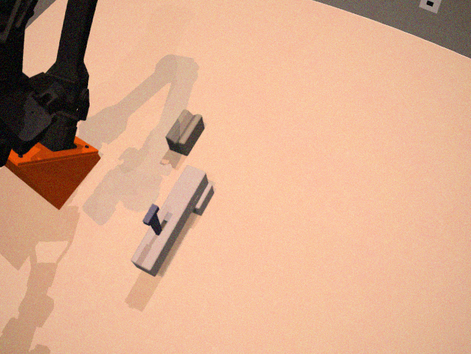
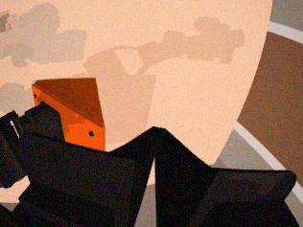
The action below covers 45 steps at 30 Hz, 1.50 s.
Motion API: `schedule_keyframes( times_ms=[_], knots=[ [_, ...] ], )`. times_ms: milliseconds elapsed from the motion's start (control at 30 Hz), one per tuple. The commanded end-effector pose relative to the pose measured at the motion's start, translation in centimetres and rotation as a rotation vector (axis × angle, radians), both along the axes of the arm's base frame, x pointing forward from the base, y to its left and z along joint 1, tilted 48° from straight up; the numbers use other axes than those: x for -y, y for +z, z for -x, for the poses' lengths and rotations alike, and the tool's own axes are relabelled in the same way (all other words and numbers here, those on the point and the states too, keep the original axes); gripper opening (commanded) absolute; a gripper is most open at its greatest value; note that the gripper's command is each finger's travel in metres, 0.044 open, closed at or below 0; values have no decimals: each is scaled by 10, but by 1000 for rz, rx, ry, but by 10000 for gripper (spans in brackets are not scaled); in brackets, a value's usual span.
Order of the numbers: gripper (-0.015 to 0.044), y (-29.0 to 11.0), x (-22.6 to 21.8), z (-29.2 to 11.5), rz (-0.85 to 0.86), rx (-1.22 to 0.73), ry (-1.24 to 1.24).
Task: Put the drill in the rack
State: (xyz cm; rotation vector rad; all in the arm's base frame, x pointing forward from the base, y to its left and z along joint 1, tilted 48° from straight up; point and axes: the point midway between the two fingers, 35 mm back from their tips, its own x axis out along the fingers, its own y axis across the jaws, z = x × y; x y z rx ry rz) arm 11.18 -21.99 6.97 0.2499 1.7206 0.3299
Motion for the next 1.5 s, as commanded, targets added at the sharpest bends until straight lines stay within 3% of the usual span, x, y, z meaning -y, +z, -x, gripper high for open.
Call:
schedule_keyframes(
  times_ms=[0,300,1467],
  knots=[
    [0,-8,-25,-48,-110,85,3],
    [0,-16,-120,-161,-467,225,-33],
    [0,-30,-136,-163,-475,227,-34]
  ],
)
